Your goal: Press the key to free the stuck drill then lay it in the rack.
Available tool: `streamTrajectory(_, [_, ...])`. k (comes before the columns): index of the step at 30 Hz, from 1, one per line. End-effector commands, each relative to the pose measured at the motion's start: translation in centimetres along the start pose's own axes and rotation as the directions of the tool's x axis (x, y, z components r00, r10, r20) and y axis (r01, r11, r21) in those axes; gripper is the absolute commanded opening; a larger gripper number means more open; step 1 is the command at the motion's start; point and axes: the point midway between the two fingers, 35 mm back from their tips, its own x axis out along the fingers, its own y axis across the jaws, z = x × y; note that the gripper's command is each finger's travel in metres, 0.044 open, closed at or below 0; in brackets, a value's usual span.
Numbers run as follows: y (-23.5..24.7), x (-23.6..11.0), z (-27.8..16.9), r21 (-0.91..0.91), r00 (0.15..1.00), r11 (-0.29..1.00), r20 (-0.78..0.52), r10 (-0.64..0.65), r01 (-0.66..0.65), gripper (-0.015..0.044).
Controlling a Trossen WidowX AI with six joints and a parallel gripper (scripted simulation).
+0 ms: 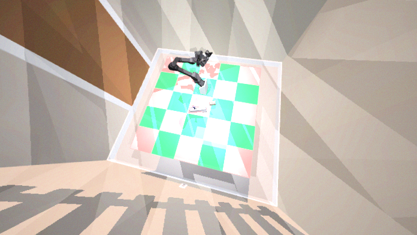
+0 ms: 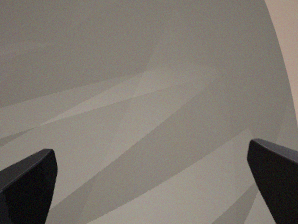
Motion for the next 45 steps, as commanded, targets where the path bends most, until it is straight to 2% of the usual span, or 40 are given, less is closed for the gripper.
streamTrajectory(1, [0.0,0.0,0.0,0.000,1.000,1.000,0.000,0.000,0.000,0.0374])
streamTrajectory(10, [-0.2,0.5,-0.2,-0.014,1.000,1.000,-0.022,-0.013,0.012,0.0137])
streamTrajectory(12, [-0.9,1.8,-0.7,-0.051,0.995,0.998,-0.083,-0.047,0.043,0.0085])
streamTrajectory(15, [-2.8,4.3,-1.3,-0.119,0.975,0.982,-0.152,-0.164,0.146,0.0006])
streamTrajectory(22, [-8.9,9.4,-2.6,-0.264,0.849,0.896,-0.307,-0.429,0.358,0.0000])
streamTrajectory(27, [-14.3,11.7,-4.1,-0.369,0.693,0.806,-0.416,-0.588,0.463,0.0000])
streamTrajectory(34, [-22.7,12.3,-6.8,-0.490,0.405,0.679,-0.555,-0.727,0.547,0.0000])
streamTrajectory(39, [-28.6,10.9,-8.8,-0.549,0.171,0.601,-0.639,-0.750,0.582,0.0000])
streamTrajectory(43, [-33.0,8.5,-10.4,-0.568,-0.014,0.535,-0.694,-0.720,0.626,0.0000])
streamTrajectory(45, [-34.5,7.4,-11.0,-0.574,-0.079,0.511,-0.710,-0.699,0.639,0.0000])
